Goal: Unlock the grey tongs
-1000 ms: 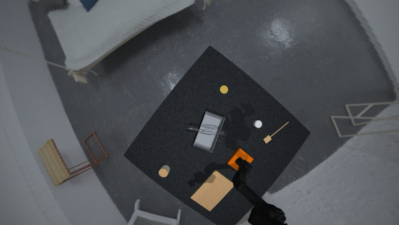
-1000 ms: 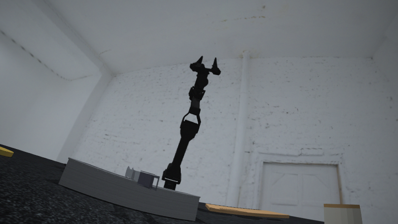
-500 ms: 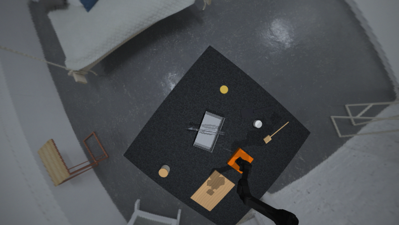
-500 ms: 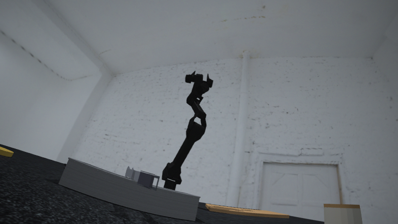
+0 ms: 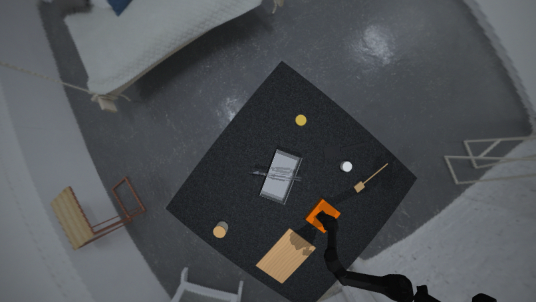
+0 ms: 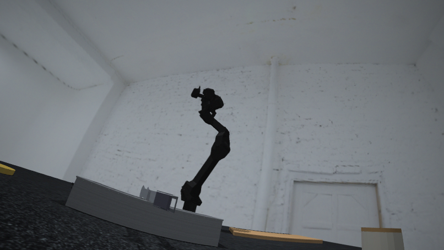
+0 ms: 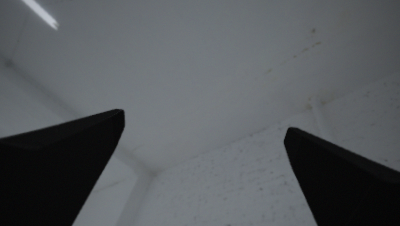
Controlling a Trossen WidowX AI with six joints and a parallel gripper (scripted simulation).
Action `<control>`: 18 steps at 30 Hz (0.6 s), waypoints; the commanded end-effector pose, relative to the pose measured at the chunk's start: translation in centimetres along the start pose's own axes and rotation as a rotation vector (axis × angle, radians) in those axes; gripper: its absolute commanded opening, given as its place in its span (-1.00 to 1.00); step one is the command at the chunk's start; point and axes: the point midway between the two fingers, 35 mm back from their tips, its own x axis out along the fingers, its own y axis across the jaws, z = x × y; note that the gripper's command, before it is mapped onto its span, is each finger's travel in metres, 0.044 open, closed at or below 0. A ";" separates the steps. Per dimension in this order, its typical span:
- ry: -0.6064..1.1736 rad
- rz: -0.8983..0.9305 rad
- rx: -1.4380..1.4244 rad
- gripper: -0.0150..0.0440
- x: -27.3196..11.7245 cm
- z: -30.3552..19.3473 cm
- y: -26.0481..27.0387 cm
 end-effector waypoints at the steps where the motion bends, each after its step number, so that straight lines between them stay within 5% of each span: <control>1: 0.038 0.071 0.062 1.00 -0.2 -1.9 2.9; 18: 0.285 0.512 0.393 1.00 -3.8 -6.3 20.9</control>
